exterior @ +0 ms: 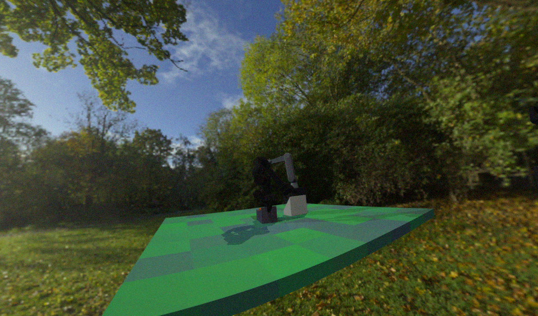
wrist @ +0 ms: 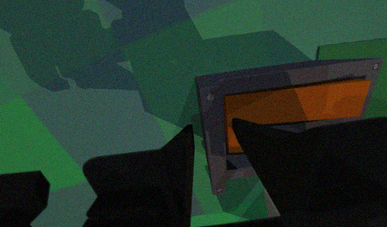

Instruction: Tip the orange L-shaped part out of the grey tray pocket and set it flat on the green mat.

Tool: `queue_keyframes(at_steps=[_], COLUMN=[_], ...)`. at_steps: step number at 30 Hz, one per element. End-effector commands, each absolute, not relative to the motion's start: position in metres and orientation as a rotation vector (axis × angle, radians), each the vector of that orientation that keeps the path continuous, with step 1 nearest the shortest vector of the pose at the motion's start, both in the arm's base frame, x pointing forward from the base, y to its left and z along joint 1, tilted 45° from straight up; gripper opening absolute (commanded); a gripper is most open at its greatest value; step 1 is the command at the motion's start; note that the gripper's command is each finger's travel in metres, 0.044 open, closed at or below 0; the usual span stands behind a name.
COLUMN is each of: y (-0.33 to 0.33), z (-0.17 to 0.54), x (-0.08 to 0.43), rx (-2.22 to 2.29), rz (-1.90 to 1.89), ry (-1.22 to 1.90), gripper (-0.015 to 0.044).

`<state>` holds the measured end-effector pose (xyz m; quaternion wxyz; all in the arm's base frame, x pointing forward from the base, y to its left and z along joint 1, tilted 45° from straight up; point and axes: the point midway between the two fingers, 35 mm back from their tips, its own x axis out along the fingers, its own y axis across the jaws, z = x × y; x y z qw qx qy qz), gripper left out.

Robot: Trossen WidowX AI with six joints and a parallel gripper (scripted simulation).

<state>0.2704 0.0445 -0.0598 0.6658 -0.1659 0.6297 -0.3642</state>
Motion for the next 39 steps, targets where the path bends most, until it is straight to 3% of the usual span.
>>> queue_keyframes(at_steps=[1, 39], y=[0.04, 0.051], z=[-0.064, -0.069], x=[0.27, 0.274], rx=[-0.383, -0.382], rz=[-0.822, -0.822], ry=[1.419, 1.419], gripper=[0.018, 0.018])
